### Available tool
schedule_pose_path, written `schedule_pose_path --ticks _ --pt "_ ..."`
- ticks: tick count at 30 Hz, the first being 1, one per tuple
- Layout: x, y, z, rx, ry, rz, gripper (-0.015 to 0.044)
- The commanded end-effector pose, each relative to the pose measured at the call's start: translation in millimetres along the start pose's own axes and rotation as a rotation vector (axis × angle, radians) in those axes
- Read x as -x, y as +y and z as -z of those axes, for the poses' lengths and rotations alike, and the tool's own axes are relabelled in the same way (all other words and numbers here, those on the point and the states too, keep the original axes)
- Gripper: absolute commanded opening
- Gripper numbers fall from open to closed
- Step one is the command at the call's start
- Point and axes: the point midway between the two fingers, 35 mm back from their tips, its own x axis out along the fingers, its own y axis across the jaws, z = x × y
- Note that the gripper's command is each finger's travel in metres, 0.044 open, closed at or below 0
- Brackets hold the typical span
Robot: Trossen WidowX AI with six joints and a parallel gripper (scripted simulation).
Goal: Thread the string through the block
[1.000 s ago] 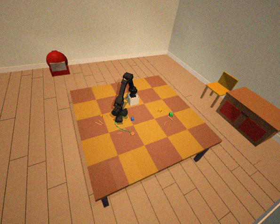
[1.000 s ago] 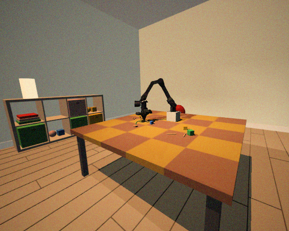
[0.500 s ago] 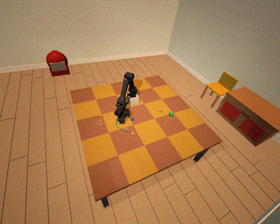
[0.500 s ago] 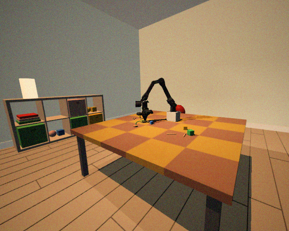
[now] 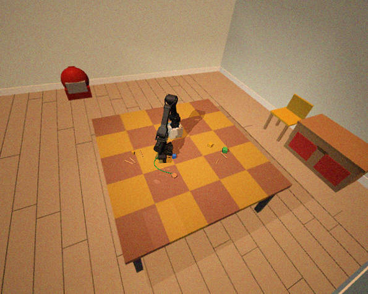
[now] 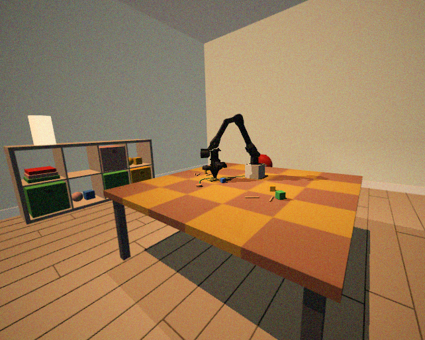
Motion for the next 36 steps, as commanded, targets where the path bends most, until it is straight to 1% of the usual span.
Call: schedule_pose_path --ticks 1,17,36 --pt "0 2 -5 -0.002 0.002 -0.001 0.0" --pt "0 5 -19 -0.003 0.006 -0.002 0.0" --pt "-1 5 -46 -0.003 0.005 -0.002 0.0"
